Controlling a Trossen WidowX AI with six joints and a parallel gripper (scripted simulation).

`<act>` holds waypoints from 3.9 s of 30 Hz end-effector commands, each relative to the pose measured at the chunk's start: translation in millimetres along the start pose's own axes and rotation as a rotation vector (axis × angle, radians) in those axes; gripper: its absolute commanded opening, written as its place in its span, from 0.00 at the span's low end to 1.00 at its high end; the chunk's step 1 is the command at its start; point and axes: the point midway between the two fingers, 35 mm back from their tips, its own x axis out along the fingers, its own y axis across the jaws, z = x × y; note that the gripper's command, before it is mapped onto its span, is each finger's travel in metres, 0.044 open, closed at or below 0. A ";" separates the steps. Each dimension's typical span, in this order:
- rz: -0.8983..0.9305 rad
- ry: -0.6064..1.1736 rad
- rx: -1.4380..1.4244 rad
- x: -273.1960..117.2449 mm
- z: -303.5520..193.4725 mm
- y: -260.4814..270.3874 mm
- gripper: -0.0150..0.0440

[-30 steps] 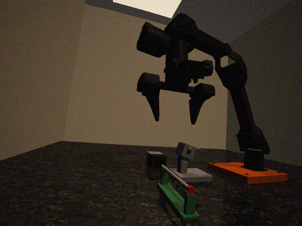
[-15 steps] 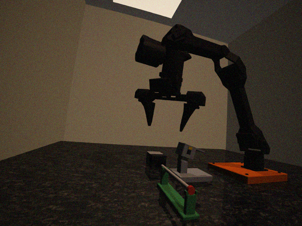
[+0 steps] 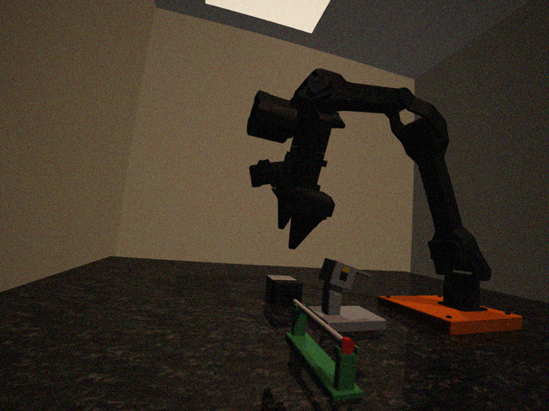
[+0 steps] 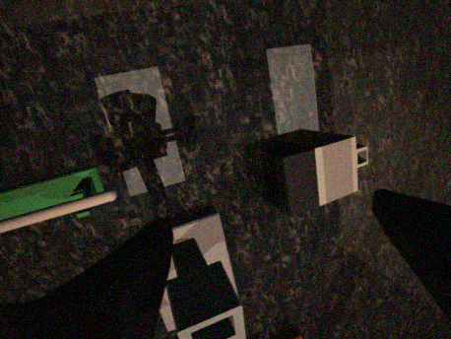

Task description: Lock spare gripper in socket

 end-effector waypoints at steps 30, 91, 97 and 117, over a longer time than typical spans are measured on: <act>-0.379 -0.310 1.475 34.1 -31.6 -89.6 1.00; -0.378 -0.309 1.474 159.4 -41.8 -48.5 1.00; -0.378 -0.309 1.474 159.4 -41.8 -48.5 0.73; -0.378 -0.309 1.474 116.2 -32.4 -63.8 0.25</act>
